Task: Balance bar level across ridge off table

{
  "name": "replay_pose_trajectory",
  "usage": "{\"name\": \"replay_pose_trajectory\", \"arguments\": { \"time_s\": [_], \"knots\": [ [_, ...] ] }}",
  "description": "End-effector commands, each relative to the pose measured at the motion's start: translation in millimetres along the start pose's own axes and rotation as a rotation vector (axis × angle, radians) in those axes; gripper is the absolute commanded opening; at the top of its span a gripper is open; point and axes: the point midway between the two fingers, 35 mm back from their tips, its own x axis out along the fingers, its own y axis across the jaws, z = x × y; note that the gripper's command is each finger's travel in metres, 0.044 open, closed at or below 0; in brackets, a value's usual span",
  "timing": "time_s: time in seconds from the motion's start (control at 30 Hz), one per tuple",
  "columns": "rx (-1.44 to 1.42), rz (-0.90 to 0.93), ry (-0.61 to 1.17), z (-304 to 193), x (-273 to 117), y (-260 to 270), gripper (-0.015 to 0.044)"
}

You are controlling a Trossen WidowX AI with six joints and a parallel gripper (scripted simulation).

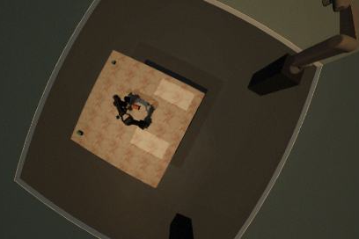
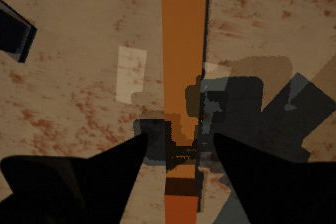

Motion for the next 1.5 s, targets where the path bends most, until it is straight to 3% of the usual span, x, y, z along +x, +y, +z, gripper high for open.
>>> {"name": "replay_pose_trajectory", "arguments": {
  "time_s": [0.0, 0.63, 0.83, 1.07, 1.2, 1.47],
  "knots": [
    [0.004, -0.006, 0.002, -0.3, 6.7, -1.1, 0.0315],
    [0.004, -0.006, 0.002, -0.6, 15.7, -1.0, 0.0315],
    [0.0, 0.0, 0.001, -0.6, 15.5, 0.3, 0.0157],
    [0.0, 0.0, 0.001, -0.6, 15.5, 0.3, 0.0111],
    [0.0, 0.0, 0.001, 0.3, 9.2, -0.4, 0.0006],
    [0.001, -0.002, 0.001, 2.3, -11.2, -1.8, 0.0]
  ]
}}
